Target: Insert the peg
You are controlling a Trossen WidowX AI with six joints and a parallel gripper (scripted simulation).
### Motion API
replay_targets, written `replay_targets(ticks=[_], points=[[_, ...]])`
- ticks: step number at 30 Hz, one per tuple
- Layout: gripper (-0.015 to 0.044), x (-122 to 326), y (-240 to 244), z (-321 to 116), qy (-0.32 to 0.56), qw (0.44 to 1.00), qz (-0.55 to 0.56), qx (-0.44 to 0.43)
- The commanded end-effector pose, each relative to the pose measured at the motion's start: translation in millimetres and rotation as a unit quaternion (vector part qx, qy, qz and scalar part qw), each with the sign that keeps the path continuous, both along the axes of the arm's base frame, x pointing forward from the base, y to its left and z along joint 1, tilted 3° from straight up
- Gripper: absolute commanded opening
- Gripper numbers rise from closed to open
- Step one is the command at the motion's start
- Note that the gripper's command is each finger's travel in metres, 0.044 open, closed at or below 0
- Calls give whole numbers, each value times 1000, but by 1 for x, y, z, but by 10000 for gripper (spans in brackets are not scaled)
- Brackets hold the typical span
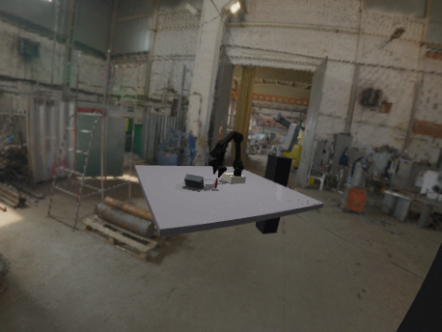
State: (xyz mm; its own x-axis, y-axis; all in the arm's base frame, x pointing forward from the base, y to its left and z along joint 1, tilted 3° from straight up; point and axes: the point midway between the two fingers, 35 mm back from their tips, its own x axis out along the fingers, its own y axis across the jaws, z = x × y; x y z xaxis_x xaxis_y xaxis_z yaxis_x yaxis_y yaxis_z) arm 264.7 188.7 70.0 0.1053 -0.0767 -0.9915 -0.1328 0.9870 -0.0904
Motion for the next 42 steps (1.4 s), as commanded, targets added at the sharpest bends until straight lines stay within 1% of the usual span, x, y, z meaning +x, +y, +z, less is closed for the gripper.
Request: replay_targets(ticks=[1, 7, 15, 42], points=[[440, -1, 4, 0, 17, 998, -55, 16], [440, -3, 7, 1, 33, 992, -114, 32], [440, -3, 7, -1, 33, 992, -114, 32], [440, -1, 6, -45, 33, 992, -114, 32]])
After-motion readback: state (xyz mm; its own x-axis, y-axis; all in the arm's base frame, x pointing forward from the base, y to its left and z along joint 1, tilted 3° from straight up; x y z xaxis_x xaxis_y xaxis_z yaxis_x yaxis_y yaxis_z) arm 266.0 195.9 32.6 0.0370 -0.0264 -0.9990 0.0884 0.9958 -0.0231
